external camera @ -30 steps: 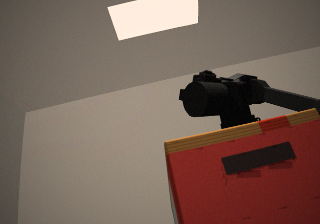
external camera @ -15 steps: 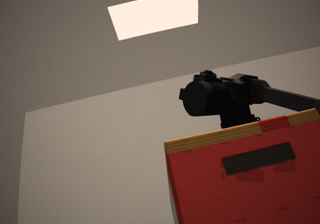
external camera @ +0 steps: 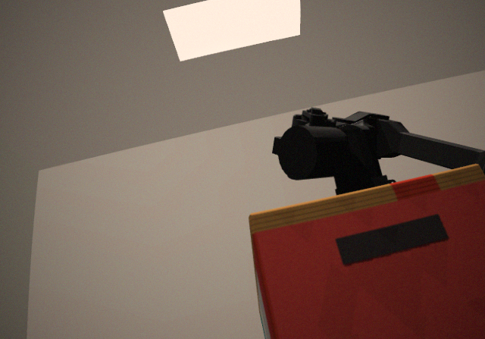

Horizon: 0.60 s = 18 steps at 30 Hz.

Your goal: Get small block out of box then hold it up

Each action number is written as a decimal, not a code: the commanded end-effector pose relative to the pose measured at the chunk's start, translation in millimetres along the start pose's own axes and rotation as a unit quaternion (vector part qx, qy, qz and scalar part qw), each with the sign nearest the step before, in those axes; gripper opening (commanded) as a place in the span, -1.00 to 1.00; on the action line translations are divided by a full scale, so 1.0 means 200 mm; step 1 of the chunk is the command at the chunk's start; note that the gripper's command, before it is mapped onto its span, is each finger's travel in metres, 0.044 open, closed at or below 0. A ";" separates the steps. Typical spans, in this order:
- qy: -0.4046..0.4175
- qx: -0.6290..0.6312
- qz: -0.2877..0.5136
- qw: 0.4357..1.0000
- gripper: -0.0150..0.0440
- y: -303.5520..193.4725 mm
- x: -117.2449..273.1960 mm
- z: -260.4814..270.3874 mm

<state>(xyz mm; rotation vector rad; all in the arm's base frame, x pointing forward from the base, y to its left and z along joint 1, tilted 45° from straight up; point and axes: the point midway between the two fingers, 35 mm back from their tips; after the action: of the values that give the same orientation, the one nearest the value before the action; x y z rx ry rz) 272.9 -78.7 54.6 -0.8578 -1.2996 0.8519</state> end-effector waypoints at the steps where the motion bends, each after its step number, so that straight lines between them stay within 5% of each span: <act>1: 0.001 -0.001 0.001 1.000 0.86 -0.03 -0.01 0.00; 18: 0.001 -0.001 0.001 1.000 0.86 -0.11 -0.04 0.02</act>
<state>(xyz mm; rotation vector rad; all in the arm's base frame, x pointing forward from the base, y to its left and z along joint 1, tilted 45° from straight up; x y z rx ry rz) 271.2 -91.3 67.6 -0.8588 -1.3011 0.8525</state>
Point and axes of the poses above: the point midway between the two fingers, 35 mm back from their tips, its own x axis back along the fingers, its own z axis across the jaws, y = z × x, and after that the axes turned 9 degrees about x, right-handed
